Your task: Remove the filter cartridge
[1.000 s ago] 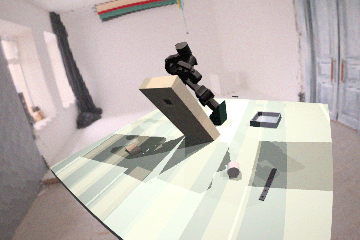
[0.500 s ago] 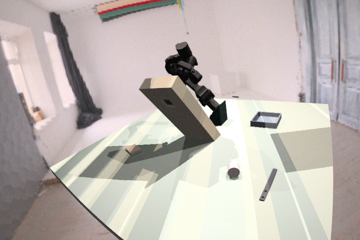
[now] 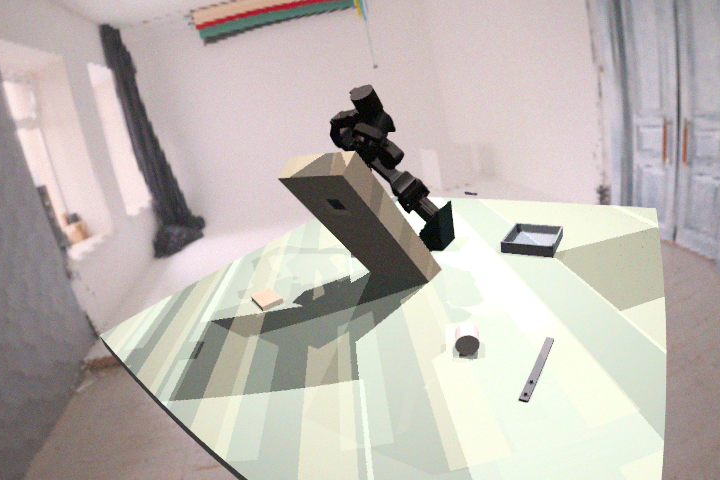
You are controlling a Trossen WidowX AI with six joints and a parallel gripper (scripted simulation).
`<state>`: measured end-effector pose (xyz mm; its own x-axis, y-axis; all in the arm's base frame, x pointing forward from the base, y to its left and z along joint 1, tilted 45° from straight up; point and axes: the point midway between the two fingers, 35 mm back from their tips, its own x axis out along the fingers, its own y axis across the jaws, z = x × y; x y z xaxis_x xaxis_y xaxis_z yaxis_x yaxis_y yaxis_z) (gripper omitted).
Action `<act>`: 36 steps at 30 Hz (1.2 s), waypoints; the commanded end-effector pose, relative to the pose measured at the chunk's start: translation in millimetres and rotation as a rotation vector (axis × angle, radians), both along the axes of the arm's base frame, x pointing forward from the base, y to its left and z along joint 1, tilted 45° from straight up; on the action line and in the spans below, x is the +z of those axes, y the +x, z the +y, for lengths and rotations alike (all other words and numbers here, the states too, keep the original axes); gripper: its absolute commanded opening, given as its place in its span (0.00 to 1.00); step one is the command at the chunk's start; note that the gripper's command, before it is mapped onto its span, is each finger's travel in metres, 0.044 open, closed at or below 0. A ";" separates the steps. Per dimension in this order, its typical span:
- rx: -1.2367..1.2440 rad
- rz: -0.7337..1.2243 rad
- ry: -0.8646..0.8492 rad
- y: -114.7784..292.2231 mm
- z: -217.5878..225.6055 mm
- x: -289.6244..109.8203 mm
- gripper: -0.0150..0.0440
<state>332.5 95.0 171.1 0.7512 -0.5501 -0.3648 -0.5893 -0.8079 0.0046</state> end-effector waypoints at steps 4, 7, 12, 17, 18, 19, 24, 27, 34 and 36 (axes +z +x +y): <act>0.002 0.005 -0.002 1.7 -1.4 -2.1 0.43; 0.002 0.005 -0.002 2.5 -2.0 -2.5 0.43; 0.002 0.005 -0.002 6.5 -4.9 -4.3 0.43; 0.002 0.005 -0.002 7.3 -5.6 -4.7 0.43; 0.002 0.005 -0.002 7.6 -5.8 -4.8 0.43; 0.002 0.005 -0.002 8.0 -6.0 -5.0 0.43; 0.002 0.005 -0.002 9.1 -6.9 -5.5 0.43; 0.002 0.005 -0.002 9.8 -7.4 -5.9 0.43; 0.002 0.004 -0.002 11.4 -8.6 -6.6 0.43; 0.002 0.004 -0.002 11.5 -8.7 -6.7 0.43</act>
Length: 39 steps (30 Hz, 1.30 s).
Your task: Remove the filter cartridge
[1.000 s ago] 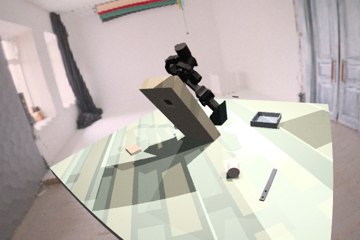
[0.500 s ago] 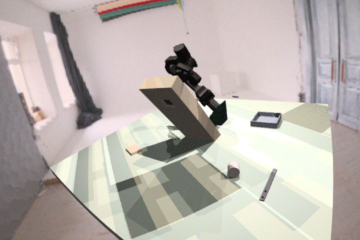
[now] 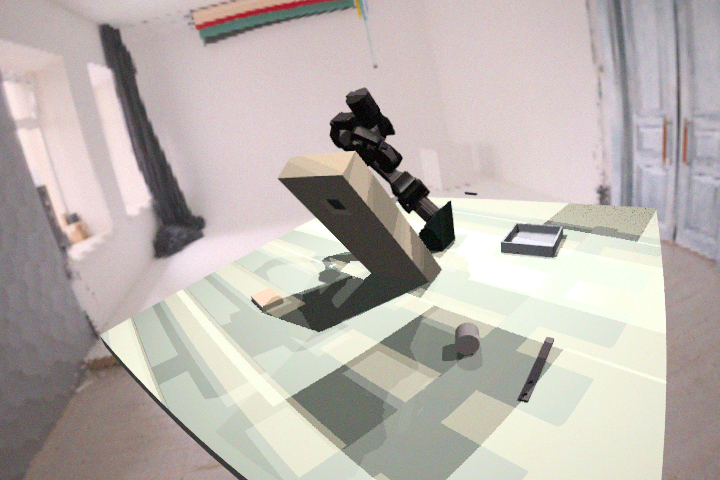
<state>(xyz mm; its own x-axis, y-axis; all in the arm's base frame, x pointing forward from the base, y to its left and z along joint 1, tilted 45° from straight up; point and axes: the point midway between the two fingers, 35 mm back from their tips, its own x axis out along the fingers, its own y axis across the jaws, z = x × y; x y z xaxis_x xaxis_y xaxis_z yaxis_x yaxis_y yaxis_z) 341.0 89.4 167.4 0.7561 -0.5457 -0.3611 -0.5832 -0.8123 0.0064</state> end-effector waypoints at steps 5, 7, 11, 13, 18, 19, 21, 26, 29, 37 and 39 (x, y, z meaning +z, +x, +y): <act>0.000 0.000 0.000 0.0 0.0 0.0 0.39; 0.000 0.000 0.000 0.0 0.0 0.0 0.36; 0.000 0.000 0.000 0.0 0.0 0.0 0.28; 0.000 0.000 0.000 0.0 0.0 0.0 0.25; -0.038 -0.049 0.073 2.0 -2.0 -1.8 0.25; -0.051 -0.066 0.098 2.4 -2.4 -2.2 0.25; -0.076 -0.103 0.149 2.8 -2.8 -2.6 0.25; -0.139 -0.196 0.279 3.5 -3.5 -3.1 0.25; -0.177 -0.253 0.357 3.8 -3.7 -3.2 0.25; -0.279 -0.405 0.567 4.3 -4.0 -3.5 0.25; -0.304 -0.443 0.619 4.4 -4.1 -3.5 0.25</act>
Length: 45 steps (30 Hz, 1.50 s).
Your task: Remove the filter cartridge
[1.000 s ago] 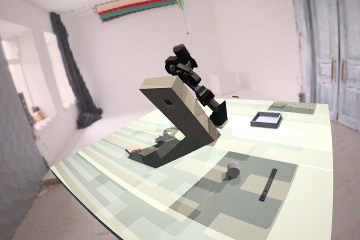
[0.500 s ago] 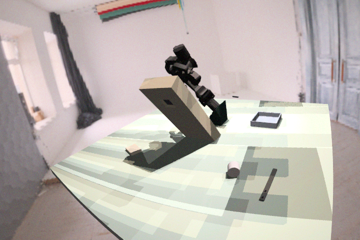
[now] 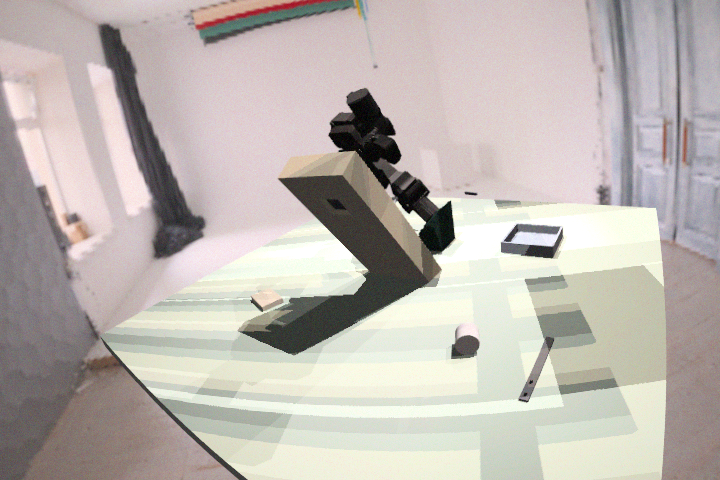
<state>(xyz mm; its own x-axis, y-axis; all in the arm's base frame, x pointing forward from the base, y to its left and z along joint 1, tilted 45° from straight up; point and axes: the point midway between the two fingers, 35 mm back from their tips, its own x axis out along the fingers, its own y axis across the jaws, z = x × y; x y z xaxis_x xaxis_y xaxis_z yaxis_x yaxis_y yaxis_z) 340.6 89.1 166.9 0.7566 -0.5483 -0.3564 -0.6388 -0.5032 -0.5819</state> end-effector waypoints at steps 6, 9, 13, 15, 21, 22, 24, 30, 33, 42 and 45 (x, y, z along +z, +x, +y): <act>-0.131 -0.182 0.269 5.2 -4.0 -3.2 0.25; -0.168 -0.240 0.347 5.3 -4.1 -3.2 0.25; -0.219 -0.317 0.453 5.4 -4.2 -3.3 0.25; -0.244 -0.355 0.505 5.5 -4.3 -3.3 0.25; -0.320 -0.470 0.663 5.5 -4.3 -3.3 0.25; -0.332 -0.489 0.689 5.5 -4.3 -3.3 0.25; -0.357 -0.528 0.742 5.5 -4.2 -3.3 0.25; -0.413 -0.613 0.858 5.3 -4.1 -3.2 0.25; -0.397 -0.587 0.824 5.1 -3.8 -3.3 0.25; -0.400 -0.554 0.805 -17.3 16.9 2.8 0.25; -0.397 -0.546 0.796 -26.0 23.3 6.7 0.25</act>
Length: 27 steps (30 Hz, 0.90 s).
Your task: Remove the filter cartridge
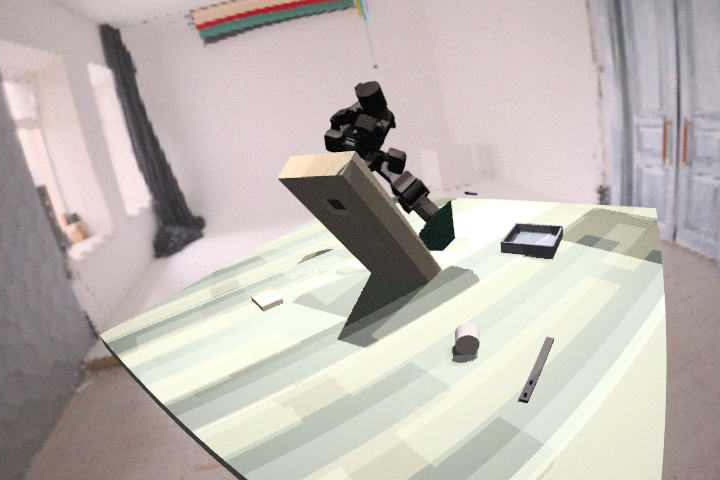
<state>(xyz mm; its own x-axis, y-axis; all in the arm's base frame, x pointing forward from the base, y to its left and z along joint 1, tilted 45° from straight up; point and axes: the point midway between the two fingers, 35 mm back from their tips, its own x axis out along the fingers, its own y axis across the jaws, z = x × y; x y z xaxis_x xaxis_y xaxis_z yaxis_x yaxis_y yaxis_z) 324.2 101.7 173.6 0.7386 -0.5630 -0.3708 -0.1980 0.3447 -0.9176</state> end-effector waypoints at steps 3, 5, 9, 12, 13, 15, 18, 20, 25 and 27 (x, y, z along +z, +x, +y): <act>0.023 0.028 -0.011 -18.5 16.5 4.6 0.25; 0.027 0.030 -0.020 -24.5 20.0 8.3 0.25; 0.037 0.030 -0.038 -35.8 26.2 16.2 0.25; 0.039 0.030 -0.041 -37.8 27.1 17.7 0.25; 0.039 0.030 -0.041 -38.1 26.9 17.3 0.25; 0.039 0.030 -0.041 -40.4 24.8 14.4 0.25; 0.039 0.030 -0.041 -45.7 19.9 8.0 0.25; 0.039 0.030 -0.041 -49.3 16.6 3.5 0.25; 0.039 0.031 -0.041 -58.4 7.8 -7.5 0.25; 0.039 0.031 -0.041 -62.1 4.2 -12.0 0.25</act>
